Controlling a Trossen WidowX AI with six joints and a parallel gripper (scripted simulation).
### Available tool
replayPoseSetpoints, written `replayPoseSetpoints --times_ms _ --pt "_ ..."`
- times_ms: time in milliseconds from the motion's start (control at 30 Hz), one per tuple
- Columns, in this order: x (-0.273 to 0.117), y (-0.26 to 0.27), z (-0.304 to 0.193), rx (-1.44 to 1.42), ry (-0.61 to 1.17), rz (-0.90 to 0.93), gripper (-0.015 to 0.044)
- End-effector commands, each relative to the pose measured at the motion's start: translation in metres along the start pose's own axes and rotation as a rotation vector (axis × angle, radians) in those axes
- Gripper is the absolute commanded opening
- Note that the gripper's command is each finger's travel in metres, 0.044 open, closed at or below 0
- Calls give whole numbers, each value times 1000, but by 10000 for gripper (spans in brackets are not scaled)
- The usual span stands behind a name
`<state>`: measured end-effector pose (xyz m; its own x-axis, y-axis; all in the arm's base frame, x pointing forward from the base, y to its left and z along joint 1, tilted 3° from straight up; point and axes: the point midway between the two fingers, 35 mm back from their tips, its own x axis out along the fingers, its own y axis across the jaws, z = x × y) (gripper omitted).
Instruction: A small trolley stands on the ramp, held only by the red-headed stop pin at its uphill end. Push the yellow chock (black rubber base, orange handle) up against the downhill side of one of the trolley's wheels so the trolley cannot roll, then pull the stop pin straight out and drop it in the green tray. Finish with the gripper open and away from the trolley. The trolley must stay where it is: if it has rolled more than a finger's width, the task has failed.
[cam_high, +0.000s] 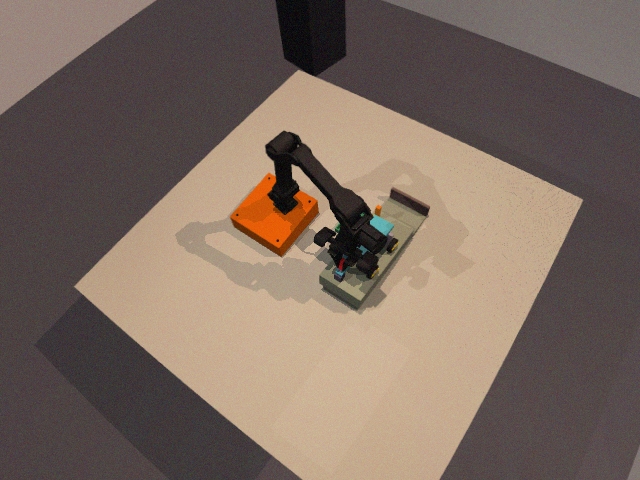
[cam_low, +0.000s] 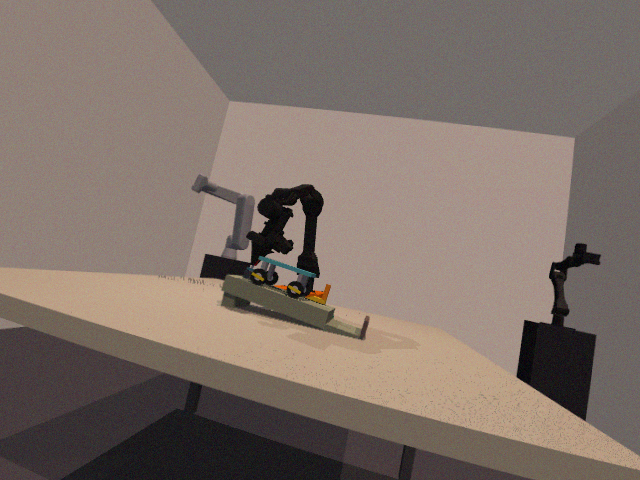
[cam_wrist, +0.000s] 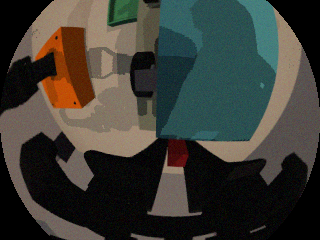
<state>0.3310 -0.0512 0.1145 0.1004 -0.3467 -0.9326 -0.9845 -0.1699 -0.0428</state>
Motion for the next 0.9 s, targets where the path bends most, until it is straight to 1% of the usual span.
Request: replayPoseSetpoints --times_ms 0,33,67,867 --pt "0 -1 0 1 0 -3 32" --pt "0 -1 0 1 0 -3 25" --pt "0 -1 0 1 0 -3 0" --pt "-17 2 -2 -5 0 3 0"
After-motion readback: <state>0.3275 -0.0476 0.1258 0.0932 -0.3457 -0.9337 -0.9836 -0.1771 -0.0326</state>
